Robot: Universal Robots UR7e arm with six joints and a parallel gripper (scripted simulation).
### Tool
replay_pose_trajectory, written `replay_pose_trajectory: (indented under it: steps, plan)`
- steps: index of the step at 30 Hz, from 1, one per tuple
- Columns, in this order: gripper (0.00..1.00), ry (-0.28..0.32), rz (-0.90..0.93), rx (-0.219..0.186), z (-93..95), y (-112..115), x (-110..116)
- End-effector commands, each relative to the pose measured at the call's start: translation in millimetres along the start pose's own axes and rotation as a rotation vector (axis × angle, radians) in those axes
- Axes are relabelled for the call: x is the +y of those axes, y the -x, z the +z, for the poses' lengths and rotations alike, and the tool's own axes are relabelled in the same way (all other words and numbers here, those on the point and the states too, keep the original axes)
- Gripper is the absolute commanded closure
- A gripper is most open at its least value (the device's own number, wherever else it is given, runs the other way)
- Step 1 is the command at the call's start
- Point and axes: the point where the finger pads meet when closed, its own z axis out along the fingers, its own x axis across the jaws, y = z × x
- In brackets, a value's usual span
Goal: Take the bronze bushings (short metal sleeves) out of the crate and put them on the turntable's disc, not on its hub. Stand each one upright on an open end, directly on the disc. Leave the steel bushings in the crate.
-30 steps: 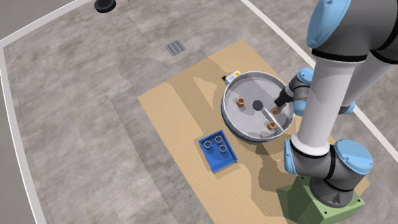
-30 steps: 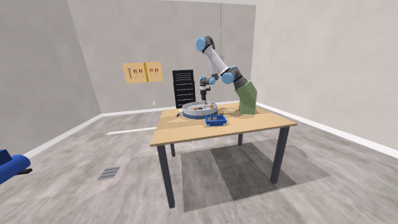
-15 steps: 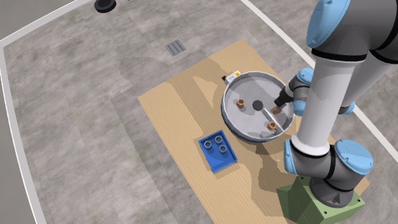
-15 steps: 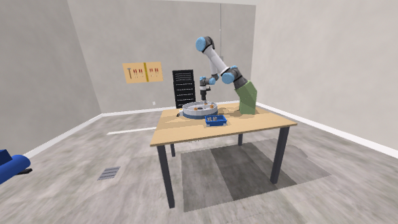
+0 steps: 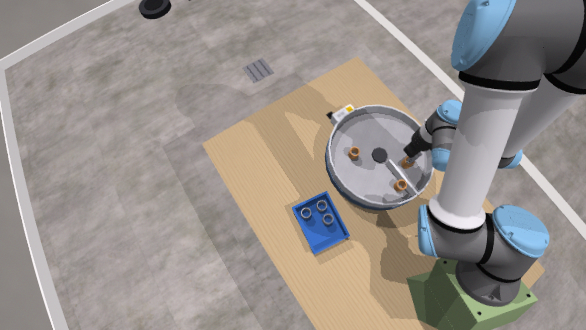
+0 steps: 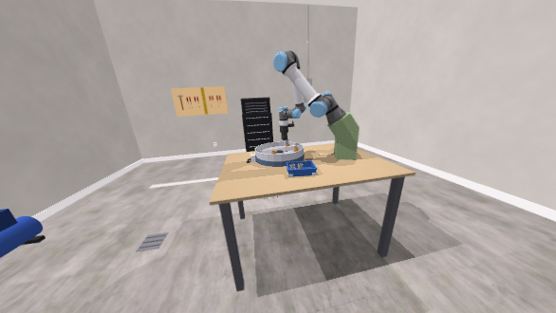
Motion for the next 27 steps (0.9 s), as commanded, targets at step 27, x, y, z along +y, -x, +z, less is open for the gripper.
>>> replay_pose_trajectory:
  steps: [27]
  plan:
    - [1.0,0.002,-0.002,-0.002,4.1,0.9,1.9]
